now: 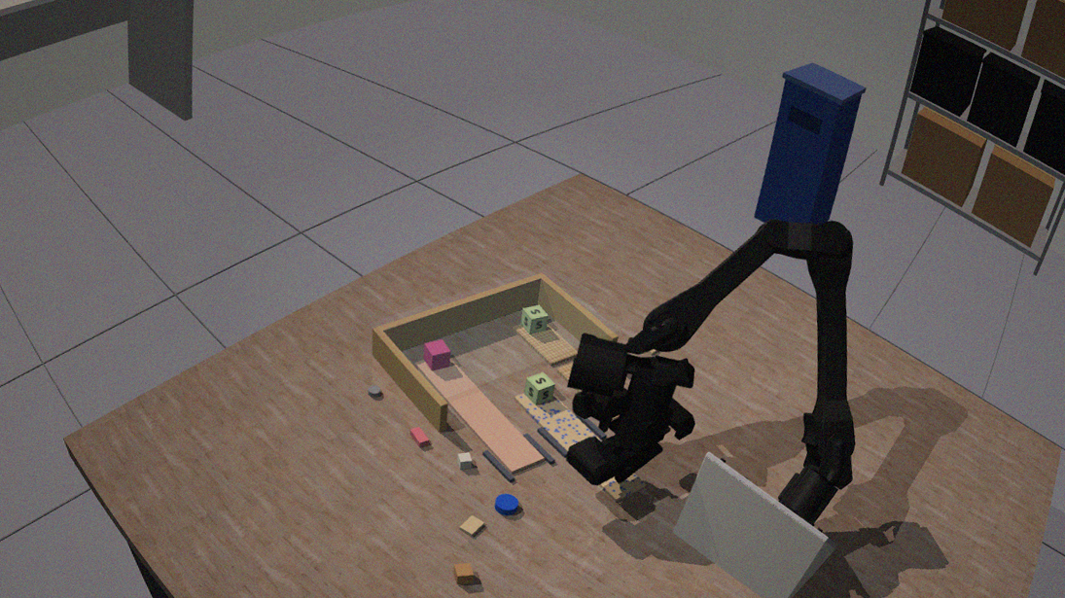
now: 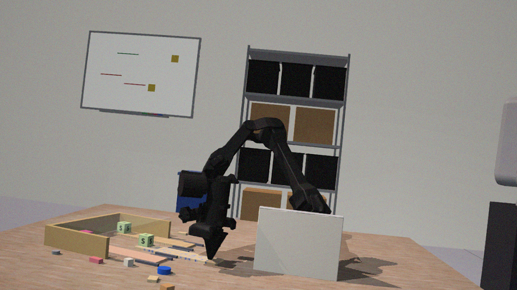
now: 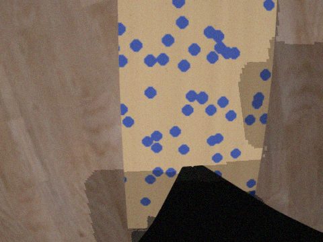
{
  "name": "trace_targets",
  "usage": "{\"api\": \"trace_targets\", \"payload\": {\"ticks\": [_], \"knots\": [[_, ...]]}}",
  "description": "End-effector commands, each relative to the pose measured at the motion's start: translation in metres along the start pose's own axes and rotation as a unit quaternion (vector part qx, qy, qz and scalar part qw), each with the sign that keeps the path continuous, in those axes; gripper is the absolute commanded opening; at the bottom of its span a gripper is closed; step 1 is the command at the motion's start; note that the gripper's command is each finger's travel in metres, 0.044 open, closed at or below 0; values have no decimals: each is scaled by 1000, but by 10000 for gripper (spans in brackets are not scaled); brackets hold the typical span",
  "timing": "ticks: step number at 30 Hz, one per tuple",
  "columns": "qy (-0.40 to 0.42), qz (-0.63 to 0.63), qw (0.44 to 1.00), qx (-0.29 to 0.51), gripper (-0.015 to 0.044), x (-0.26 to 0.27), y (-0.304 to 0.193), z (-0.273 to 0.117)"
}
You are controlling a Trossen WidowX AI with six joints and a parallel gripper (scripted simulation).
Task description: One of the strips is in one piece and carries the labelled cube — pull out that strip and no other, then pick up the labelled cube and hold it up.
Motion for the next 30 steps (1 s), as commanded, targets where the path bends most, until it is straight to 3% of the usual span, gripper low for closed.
{"api": "trace_targets", "payload": {"ticks": [1, 30], "knots": [[-2, -2, 1000, 13, 0, -1, -11, 5], [-1, -3, 1000, 13, 0, 2, -39, 4]]}}
Point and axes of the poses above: the point midway between the two fingers, 35 mm back from their tips, its own z axis out along the fingers, its own x axis across the jaws, y = z × x, the point moved 6 cm from there along -z, back along the fingers, and after that the axes turned 4 degrees about -z, right-handed, at the moved point
